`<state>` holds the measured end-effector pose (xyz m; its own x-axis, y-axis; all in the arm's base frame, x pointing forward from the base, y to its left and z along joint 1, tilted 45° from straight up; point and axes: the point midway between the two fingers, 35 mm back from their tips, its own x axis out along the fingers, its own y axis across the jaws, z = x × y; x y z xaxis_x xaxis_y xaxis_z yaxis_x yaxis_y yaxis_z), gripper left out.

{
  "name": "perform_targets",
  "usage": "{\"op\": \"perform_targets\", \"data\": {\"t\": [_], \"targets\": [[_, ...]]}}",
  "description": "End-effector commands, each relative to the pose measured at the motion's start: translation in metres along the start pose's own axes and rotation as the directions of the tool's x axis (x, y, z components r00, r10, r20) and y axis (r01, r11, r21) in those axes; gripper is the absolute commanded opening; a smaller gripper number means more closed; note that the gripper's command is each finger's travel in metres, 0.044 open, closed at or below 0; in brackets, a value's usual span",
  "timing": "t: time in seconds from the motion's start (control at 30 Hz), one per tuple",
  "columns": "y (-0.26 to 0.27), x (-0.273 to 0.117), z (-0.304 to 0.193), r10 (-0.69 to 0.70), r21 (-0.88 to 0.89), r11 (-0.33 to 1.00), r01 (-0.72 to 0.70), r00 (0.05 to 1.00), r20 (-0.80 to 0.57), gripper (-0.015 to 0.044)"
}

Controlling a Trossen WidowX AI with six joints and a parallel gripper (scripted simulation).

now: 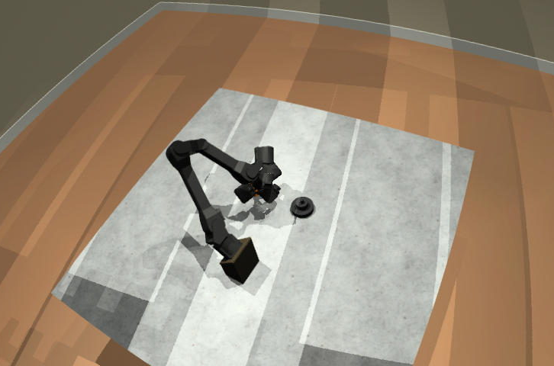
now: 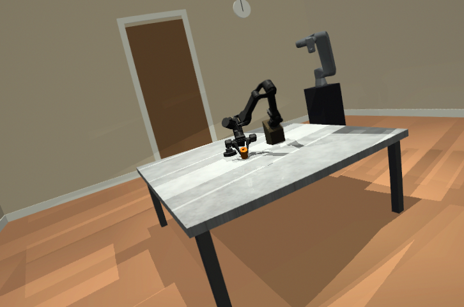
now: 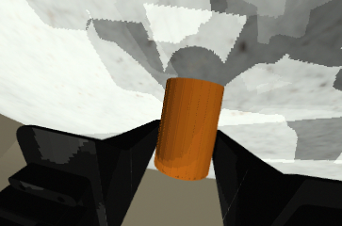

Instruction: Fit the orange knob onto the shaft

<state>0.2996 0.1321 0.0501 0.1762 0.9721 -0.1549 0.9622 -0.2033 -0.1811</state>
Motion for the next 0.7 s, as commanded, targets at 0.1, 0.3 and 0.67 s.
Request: {"op": "perform_targets", "data": {"t": [0.1,0.3,0.67], "targets": [[-0.0031,-0.0026,0.0061,-0.006,0.012,1.000,0.007,0.997,-0.077,0.0179],[-0.0033,-0.0033,0.0081,-0.006,0.012,1.000,0.007,0.994,-0.107,0.0179],[-0.0037,-0.0046,0.0104,-0.012,0.003,1.000,0.013,0.991,-0.133,0.0179]]}}
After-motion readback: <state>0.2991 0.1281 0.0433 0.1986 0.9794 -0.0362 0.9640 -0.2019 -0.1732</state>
